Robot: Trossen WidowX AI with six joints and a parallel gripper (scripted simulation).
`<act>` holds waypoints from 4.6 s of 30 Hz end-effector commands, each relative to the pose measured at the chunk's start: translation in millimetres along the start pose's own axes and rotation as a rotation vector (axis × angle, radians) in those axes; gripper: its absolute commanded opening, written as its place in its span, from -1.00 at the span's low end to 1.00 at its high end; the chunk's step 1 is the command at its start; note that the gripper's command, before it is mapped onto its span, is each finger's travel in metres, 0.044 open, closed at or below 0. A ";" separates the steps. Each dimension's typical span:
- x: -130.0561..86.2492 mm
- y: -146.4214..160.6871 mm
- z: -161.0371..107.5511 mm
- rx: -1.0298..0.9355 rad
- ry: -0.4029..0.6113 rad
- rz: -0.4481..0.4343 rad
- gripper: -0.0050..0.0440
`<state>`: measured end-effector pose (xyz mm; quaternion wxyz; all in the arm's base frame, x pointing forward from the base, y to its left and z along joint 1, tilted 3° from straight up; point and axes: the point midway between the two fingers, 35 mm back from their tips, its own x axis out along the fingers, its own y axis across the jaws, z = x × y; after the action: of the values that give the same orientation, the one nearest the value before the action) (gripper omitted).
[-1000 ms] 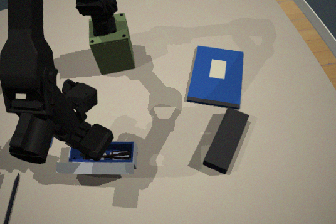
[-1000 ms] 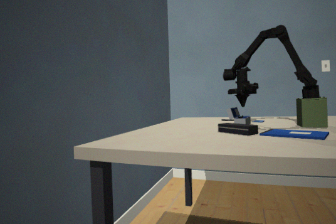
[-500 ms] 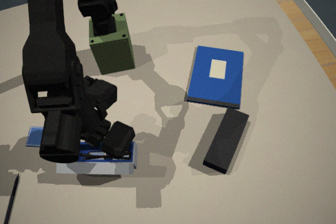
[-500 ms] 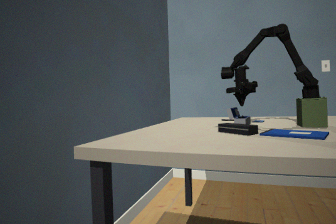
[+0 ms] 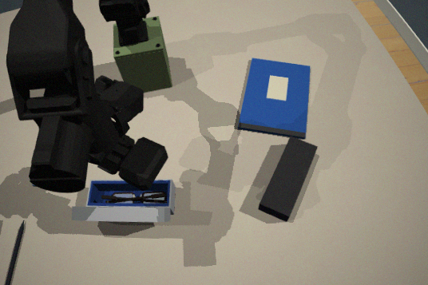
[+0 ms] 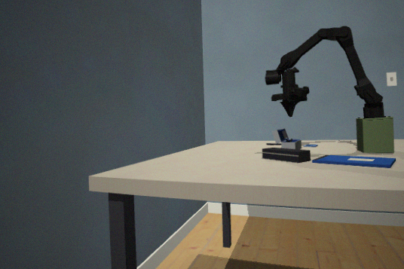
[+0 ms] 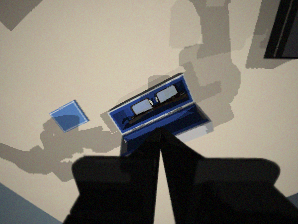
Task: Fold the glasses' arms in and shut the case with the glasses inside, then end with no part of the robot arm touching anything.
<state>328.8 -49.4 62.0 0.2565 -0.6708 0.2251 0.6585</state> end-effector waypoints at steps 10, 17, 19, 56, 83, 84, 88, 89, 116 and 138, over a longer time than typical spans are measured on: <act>-3.2 -5.5 -12.6 0.293 0.010 -0.006 -0.80; -0.7 -8.9 -21.8 0.536 0.010 -0.007 -0.80; 0.1 -9.9 -24.4 0.606 0.009 -0.008 -0.80; 16.5 -23.0 -65.1 1.716 0.004 -0.013 -0.80; 33.2 -30.5 -93.9 2.549 -0.001 -0.016 -0.80; 34.0 -30.8 -95.0 2.583 -0.002 -0.016 -0.80; 35.9 -31.4 -97.9 2.669 -0.002 -0.016 -0.80; 35.9 -31.4 -97.9 2.669 -0.002 -0.016 -0.80; 84.7 -29.8 -94.8 2.669 -0.002 -0.016 -0.80; 80.1 -22.9 -81.4 2.669 -0.002 -0.016 -0.80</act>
<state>412.2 -81.4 -21.9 0.7145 0.0897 0.6910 -0.0630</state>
